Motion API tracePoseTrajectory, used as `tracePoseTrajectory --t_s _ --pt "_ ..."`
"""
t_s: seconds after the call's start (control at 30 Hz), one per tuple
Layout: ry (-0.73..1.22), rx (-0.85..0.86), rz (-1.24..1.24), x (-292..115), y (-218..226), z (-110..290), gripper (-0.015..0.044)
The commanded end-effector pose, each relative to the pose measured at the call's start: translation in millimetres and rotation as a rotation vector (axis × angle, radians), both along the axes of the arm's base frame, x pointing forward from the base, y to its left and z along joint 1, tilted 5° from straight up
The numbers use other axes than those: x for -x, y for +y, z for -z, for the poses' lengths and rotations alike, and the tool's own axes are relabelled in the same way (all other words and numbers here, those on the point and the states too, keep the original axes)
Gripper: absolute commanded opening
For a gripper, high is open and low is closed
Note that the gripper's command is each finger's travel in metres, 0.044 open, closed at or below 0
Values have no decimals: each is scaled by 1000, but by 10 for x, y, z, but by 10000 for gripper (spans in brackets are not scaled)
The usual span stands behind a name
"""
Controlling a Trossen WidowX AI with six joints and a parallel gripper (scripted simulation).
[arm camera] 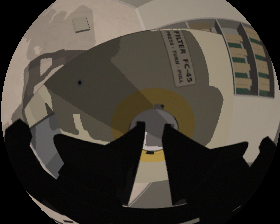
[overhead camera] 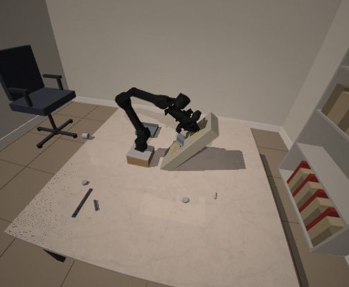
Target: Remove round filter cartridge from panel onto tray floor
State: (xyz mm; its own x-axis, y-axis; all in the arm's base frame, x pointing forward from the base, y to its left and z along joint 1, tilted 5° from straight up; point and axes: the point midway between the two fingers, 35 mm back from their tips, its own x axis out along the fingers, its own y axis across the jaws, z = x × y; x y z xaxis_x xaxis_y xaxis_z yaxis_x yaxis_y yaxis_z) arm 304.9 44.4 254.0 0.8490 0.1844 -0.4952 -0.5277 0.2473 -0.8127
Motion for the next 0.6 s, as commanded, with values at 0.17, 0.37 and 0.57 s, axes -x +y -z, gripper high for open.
tracePoseTrajectory --t_s 0.17,0.37,0.57 --pt "45 -214 129 -41 2 17 0" --pt "83 -390 231 -48 3 21 0" --pt "121 -567 334 -52 4 23 0"
